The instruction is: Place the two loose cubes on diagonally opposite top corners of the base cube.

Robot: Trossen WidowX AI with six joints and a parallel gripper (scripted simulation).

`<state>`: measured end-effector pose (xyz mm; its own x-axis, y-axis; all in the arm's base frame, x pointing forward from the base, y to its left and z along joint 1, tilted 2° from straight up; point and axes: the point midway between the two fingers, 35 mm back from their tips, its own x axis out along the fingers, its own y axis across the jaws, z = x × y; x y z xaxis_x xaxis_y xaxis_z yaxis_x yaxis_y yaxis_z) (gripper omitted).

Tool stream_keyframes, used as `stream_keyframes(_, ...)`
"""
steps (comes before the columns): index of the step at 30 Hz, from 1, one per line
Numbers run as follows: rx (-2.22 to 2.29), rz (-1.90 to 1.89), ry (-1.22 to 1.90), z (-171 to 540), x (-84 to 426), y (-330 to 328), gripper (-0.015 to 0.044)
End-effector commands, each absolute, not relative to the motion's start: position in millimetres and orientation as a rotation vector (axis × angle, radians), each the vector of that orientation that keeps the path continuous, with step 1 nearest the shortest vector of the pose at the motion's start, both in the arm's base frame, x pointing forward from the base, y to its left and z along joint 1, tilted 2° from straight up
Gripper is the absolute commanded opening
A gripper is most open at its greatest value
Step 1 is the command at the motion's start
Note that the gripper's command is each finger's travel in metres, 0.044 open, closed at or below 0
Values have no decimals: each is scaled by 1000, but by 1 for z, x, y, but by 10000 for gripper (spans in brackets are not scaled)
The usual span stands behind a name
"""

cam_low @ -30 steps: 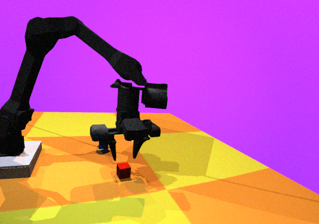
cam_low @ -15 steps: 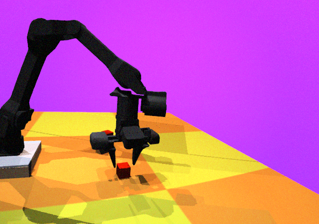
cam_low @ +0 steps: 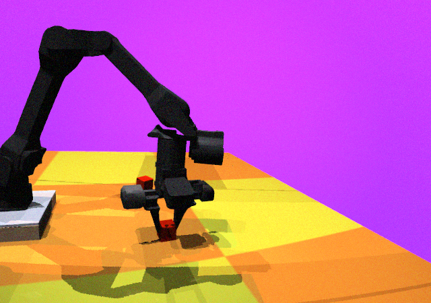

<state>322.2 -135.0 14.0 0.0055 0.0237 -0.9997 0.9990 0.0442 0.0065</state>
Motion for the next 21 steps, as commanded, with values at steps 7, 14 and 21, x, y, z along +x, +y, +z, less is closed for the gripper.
stream_keyframes(7,1197,-1163,1241,27,324,-136,105)
stream_keyframes(14,1197,-1163,1240,49,326,-138,105)
stream_keyframes(21,1197,-1163,1240,71,327,-139,105)
